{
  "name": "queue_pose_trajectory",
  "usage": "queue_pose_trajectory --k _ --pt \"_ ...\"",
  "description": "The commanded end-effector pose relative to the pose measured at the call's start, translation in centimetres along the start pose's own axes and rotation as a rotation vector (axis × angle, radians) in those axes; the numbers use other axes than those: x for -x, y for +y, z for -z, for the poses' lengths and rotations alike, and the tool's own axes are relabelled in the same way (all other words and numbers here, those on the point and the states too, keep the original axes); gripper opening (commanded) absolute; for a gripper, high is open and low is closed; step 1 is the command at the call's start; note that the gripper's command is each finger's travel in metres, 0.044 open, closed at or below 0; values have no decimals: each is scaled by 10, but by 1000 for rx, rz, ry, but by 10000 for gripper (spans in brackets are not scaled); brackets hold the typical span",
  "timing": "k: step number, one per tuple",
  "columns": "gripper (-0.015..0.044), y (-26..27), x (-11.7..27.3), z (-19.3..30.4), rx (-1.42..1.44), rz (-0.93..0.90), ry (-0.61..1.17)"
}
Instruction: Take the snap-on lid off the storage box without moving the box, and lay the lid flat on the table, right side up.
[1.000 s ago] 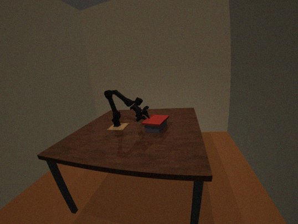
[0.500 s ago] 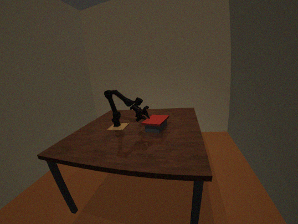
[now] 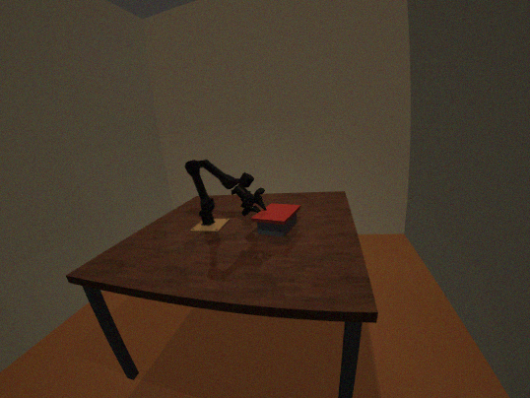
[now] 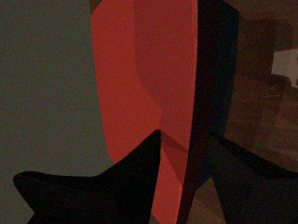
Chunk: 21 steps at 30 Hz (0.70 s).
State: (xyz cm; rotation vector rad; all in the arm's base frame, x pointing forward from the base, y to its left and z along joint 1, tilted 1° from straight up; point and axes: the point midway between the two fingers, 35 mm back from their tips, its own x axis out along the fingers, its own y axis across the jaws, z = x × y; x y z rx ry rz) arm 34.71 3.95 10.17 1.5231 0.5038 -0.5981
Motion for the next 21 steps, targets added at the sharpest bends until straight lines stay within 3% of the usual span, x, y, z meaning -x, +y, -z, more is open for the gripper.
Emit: queue_pose_trajectory --k 1,21 --pt "0 2 2 0 -1 -4 1" --pt "0 5 5 0 -1 -4 1"
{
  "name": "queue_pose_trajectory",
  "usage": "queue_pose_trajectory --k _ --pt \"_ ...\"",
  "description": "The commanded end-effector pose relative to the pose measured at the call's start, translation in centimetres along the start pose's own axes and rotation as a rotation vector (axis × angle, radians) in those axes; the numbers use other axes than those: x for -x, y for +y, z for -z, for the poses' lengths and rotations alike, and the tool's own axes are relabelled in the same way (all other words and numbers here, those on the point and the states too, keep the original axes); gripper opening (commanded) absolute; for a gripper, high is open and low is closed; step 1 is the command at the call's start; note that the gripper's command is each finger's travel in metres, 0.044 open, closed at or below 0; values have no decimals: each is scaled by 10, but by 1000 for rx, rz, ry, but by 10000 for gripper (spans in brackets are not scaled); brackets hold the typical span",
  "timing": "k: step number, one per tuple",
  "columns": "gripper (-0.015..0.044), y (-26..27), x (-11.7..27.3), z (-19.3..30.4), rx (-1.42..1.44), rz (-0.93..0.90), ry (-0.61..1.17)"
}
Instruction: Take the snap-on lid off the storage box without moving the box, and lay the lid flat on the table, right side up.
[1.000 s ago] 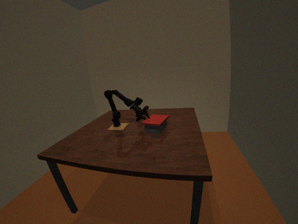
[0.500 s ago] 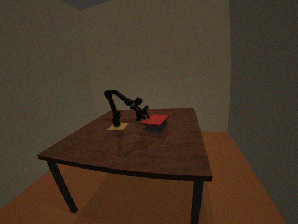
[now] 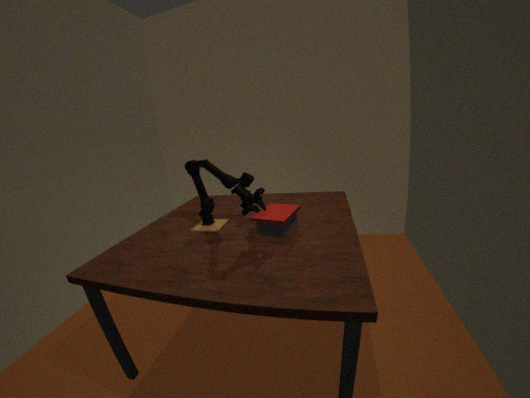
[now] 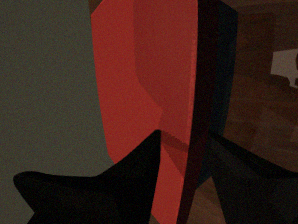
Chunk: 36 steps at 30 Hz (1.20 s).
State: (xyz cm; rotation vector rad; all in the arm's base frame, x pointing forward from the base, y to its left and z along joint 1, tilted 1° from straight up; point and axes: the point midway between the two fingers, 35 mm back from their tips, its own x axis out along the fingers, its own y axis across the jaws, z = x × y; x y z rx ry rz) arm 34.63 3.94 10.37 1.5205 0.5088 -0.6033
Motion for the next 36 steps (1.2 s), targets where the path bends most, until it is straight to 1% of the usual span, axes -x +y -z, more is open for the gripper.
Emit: queue_pose_trajectory --k 1,36 --pt "0 4 4 0 -2 -11 1" --pt "0 9 9 0 -2 -11 1"
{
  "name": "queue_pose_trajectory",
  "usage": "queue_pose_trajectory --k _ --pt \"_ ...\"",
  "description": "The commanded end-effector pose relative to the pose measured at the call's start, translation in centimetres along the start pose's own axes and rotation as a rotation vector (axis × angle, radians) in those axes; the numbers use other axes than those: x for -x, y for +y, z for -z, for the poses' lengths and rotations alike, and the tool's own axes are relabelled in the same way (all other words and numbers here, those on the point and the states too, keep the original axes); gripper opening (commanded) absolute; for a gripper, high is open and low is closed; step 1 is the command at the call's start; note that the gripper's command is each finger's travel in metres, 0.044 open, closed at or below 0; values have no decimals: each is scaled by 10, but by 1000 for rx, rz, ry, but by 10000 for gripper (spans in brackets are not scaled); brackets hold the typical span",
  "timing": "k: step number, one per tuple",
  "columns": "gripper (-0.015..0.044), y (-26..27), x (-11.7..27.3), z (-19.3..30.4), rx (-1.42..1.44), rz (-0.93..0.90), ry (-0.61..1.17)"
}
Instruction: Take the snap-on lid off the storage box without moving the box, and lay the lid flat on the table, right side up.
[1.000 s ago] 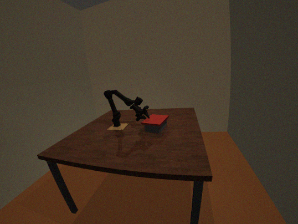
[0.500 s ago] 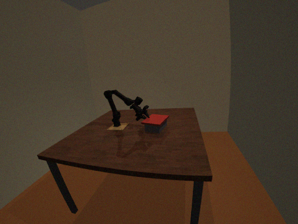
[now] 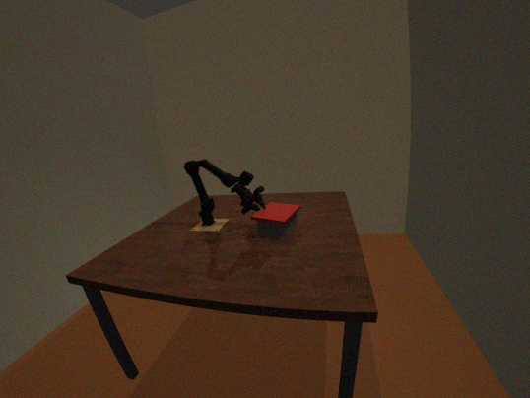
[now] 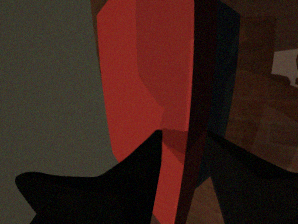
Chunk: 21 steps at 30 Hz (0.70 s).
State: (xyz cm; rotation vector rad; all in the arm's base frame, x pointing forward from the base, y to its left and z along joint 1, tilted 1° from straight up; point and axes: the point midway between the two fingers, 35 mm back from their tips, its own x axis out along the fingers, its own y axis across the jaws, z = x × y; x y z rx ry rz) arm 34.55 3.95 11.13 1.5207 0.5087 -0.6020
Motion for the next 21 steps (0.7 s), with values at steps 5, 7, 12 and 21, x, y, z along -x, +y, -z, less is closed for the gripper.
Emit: queue_pose_trajectory --k 5,7,12,21 --pt "0 4 4 0 -2 -10 1" --pt "0 5 4 0 -2 -10 1" --pt "0 5 5 0 -2 -10 1" --pt "0 4 2 0 0 -4 1"
